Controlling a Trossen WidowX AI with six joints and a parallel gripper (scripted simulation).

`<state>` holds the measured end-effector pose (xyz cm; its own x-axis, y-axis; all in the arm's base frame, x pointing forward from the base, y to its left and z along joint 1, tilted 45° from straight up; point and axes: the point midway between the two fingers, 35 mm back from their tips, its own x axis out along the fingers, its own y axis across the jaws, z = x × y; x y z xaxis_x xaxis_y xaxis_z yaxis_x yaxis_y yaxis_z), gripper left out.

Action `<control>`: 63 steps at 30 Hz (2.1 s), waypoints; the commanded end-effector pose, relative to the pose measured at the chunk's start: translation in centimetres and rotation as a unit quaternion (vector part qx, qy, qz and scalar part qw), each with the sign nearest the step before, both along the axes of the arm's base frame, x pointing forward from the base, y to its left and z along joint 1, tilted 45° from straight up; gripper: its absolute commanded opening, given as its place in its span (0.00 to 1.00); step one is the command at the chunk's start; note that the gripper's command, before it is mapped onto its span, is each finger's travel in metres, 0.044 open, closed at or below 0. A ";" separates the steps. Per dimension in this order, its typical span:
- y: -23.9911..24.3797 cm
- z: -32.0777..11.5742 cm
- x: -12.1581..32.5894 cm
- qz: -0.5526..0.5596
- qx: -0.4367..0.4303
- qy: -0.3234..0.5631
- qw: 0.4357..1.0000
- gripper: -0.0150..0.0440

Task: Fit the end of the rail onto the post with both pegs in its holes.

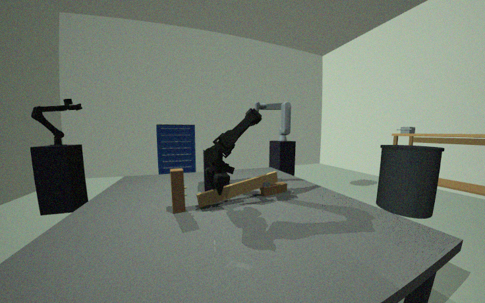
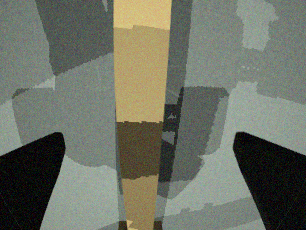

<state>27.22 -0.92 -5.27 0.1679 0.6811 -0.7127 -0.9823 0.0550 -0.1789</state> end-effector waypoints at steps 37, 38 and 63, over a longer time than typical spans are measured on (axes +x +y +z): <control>2.9 -2.6 0.0 -0.001 0.006 0.004 1.000 0.37; 2.9 -2.6 0.0 -0.001 0.006 0.004 1.000 0.35; 2.6 -2.3 0.0 -0.001 0.006 0.004 1.000 0.25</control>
